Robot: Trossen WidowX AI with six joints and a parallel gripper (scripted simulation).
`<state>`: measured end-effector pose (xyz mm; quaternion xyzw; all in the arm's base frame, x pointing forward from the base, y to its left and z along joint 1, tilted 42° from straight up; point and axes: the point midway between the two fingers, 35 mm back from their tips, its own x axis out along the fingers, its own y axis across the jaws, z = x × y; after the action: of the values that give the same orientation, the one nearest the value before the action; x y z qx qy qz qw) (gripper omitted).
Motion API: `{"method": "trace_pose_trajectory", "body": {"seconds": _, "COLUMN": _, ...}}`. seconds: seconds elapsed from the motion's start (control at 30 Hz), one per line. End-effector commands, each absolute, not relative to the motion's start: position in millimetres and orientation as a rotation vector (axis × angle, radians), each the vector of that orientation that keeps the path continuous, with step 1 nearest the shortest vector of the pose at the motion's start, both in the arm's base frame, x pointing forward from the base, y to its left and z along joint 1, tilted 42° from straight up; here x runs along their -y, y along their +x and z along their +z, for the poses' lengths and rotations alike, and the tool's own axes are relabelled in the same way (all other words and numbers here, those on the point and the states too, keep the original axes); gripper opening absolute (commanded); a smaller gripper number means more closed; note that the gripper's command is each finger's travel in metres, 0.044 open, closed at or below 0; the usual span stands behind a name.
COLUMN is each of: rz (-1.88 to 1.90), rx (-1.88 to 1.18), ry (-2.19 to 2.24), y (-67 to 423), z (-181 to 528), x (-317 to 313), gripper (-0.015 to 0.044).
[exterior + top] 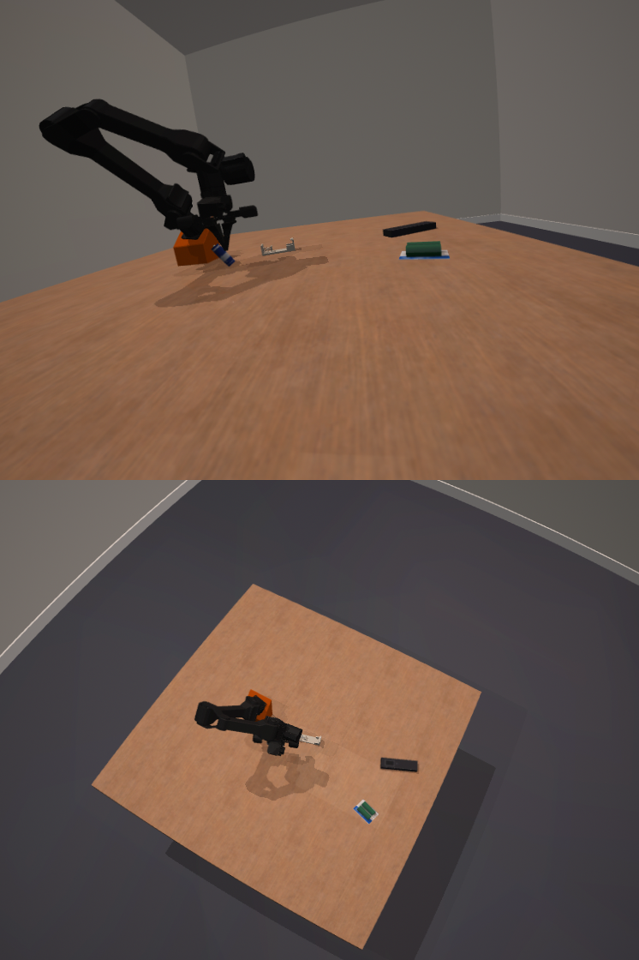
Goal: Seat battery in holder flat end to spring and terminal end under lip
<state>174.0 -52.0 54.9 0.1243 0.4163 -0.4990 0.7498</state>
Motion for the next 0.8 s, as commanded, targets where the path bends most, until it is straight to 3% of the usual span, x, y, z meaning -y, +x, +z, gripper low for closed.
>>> {"method": "trace_pose_trajectory", "body": {"seconds": 0.0, "rz": -1.095, "rx": -0.916, "ry": 0.258, "y": 164.6, "z": 53.9, "x": 56.8, "gripper": 0.0000}}
{"method": "trace_pose_trajectory", "body": {"seconds": 0.77, "rz": -1.093, "rx": -0.923, "ry": 0.262, "y": 150.4, "z": 106.9, "x": 10.4, "gripper": 0.0000}}
